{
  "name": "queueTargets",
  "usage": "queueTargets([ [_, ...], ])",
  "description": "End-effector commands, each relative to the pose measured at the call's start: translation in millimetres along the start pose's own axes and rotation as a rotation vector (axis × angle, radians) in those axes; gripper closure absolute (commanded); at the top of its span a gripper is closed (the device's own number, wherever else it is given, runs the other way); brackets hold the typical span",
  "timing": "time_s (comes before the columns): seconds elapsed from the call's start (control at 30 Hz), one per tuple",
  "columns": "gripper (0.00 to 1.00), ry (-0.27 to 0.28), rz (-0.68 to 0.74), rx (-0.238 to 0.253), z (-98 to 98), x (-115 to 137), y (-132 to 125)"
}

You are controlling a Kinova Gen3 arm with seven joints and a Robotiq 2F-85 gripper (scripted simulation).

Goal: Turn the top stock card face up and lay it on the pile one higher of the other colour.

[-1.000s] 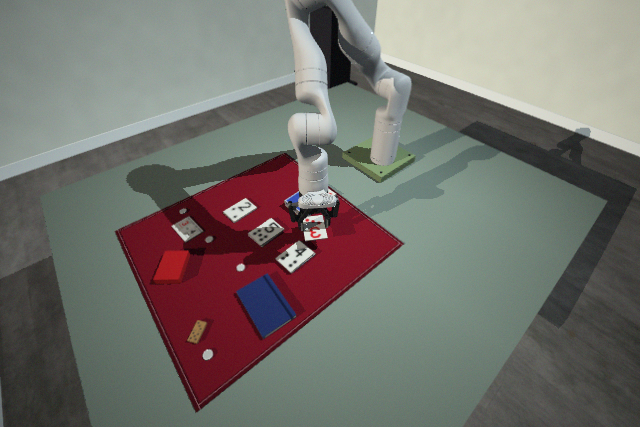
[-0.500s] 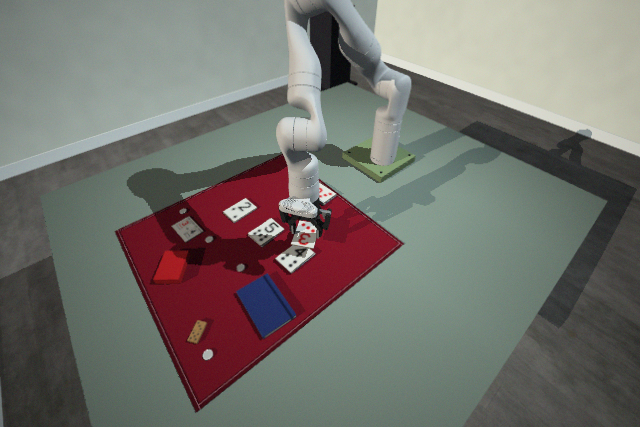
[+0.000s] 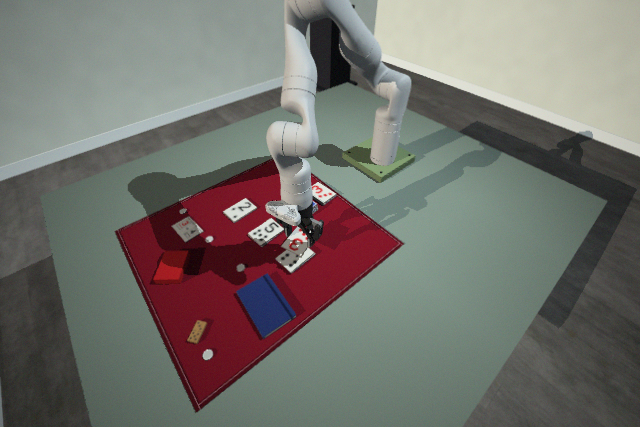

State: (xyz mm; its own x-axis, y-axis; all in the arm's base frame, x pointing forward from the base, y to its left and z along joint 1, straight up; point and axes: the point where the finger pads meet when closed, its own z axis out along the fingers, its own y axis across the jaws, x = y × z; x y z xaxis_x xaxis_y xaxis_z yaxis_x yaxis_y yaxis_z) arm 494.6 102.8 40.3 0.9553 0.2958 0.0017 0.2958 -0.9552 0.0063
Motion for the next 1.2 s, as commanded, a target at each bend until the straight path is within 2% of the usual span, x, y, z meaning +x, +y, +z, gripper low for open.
queueTargets([
  [0.0,0.28,0.003,0.032,-0.001,-0.2,6.7,-2.1],
  [0.57,0.28,0.003,0.215,0.0,-1.5,23.6,0.2],
  [1.17,0.28,0.003,0.258,0.0,-1.8,27.5,0.8],
])
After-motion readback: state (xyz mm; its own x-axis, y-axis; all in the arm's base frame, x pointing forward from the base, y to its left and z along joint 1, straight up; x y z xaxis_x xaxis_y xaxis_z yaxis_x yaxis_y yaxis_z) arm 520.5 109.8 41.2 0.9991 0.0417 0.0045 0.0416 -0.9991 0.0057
